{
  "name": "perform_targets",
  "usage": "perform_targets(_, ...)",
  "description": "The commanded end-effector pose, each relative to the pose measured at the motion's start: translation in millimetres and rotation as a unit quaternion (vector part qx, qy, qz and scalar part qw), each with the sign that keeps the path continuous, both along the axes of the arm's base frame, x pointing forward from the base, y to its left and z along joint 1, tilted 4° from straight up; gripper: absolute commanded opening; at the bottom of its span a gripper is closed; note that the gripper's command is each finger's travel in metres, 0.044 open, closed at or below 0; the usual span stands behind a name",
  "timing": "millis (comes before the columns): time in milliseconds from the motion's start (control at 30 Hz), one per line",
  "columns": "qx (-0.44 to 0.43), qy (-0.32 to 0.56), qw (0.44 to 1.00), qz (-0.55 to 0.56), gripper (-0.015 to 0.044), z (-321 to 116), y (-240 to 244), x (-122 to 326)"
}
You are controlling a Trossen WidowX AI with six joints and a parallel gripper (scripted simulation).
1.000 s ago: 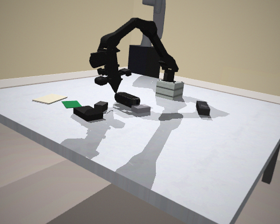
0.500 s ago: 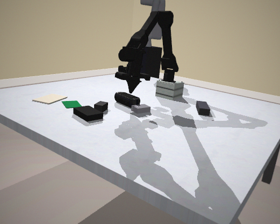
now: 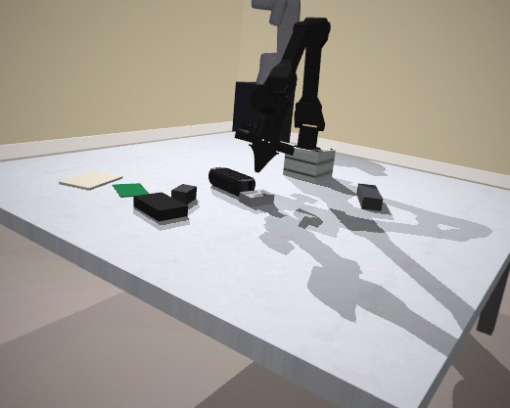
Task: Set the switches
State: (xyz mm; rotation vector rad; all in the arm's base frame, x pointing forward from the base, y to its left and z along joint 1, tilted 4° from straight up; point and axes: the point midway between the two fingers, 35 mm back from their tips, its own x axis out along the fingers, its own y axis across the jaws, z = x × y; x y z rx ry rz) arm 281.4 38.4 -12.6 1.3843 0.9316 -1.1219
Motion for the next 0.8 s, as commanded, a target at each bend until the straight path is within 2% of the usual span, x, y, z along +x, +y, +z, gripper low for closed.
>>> perform_targets(0,-0.006,-0.006,1.000,0.000,0.0000,0.0,3.3,-0.8)
perform_targets(200,-0.004,-0.004,1.000,0.002,0.0000,0.1,2.9,-0.4)
perform_targets(767,-0.071,0.145,0.987,-0.013,0.0440,33.7,6.4,61.3)
